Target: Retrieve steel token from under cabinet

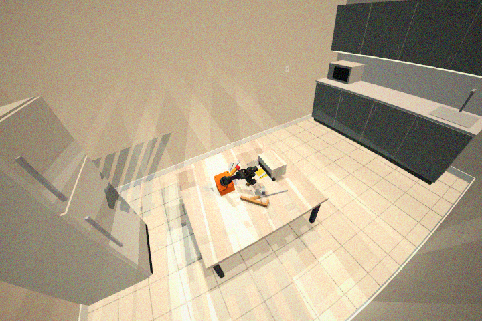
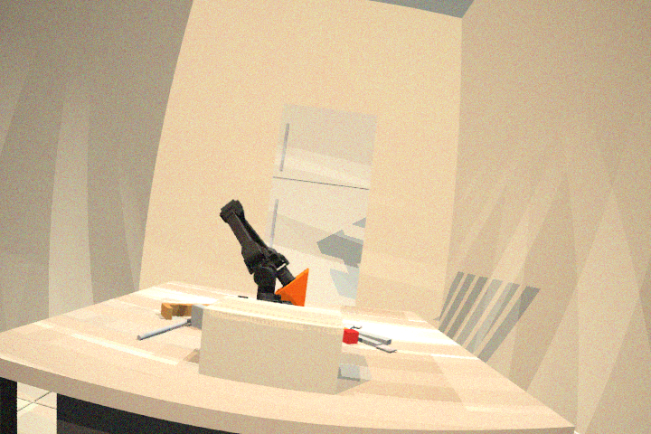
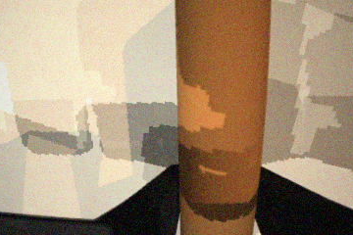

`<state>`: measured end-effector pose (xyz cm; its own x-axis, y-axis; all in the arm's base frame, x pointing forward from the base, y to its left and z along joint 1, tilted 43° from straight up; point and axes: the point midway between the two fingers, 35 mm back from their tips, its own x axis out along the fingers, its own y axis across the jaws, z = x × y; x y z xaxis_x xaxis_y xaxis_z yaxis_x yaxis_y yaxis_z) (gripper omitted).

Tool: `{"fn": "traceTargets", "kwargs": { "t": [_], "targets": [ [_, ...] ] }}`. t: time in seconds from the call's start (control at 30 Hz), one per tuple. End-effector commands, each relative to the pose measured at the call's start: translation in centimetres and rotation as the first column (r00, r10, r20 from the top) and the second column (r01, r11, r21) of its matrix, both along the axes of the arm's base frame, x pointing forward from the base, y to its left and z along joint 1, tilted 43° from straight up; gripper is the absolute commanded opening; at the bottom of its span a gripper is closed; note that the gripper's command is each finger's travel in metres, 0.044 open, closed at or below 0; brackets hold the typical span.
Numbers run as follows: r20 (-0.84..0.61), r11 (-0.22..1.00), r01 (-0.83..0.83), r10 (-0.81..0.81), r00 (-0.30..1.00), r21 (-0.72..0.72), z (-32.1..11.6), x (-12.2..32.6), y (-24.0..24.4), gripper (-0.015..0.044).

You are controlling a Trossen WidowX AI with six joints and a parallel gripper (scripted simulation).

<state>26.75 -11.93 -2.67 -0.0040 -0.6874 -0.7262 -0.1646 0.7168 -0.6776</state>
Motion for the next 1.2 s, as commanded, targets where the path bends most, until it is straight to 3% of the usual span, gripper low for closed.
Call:
{"fn": "traceTargets", "kwargs": {
  "t": [0.0, 1.17],
  "targets": [
    [-0.007, 1.0, -0.001, 0.001, 1.0, -0.001, 0.0, -0.7, -0.1, 0.0],
    [-0.005, 1.0, -0.001, 0.001, 1.0, -0.001, 0.6, -4.1, -0.7, 0.0]
  ]
}}
